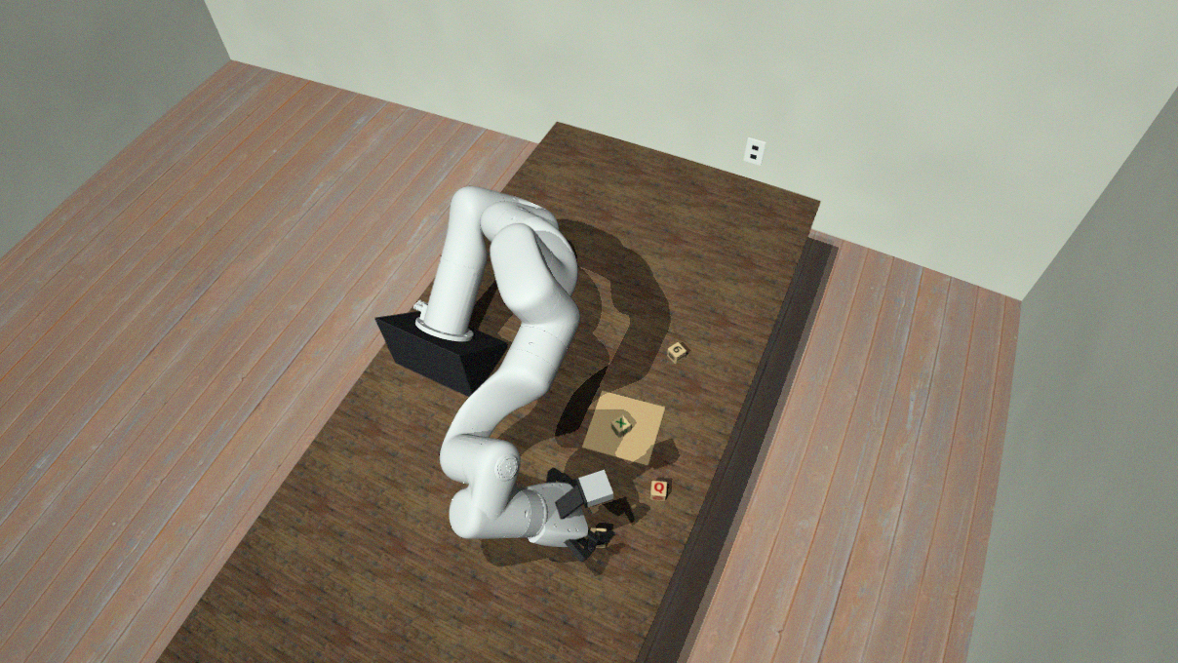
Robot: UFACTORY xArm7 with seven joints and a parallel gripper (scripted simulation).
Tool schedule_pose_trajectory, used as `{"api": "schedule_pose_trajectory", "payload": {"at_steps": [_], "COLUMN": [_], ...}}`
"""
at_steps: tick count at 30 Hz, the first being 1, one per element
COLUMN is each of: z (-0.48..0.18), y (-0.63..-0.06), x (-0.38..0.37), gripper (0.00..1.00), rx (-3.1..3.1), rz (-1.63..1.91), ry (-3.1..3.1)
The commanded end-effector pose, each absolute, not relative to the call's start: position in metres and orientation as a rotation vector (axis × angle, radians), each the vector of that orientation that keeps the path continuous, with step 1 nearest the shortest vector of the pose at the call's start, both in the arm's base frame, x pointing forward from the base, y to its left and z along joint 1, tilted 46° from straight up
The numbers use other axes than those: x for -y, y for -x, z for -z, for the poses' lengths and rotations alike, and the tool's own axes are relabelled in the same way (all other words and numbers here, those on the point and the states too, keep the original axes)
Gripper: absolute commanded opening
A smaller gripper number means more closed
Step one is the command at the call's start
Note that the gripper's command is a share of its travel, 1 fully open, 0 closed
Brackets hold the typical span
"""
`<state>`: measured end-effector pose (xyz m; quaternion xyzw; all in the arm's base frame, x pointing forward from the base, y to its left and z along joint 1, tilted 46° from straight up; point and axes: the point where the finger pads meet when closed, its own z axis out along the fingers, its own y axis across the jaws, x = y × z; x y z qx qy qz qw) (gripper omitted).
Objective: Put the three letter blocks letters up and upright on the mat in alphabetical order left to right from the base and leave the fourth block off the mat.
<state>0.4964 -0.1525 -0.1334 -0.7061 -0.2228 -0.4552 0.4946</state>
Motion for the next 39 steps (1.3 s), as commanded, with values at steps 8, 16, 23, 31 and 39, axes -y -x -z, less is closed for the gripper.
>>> {"api": "schedule_pose_trajectory", "payload": {"at_steps": [8,16,23,31,39], "z": [0.132,0.121,0.104,0.079,0.051], "y": [-0.497,-0.508,-0.52,-0.534,-0.547], "x": [0.154,0.133,0.112,0.091,0.073], "gripper": [1.0,1.0,1.0,1.0,1.0], "rx": [0.545,0.846,1.197,1.583,1.913], "rz": [1.105,1.061,1.009,0.947,0.888], "ry": [1.715,1.746,1.725,1.631,1.486]}}
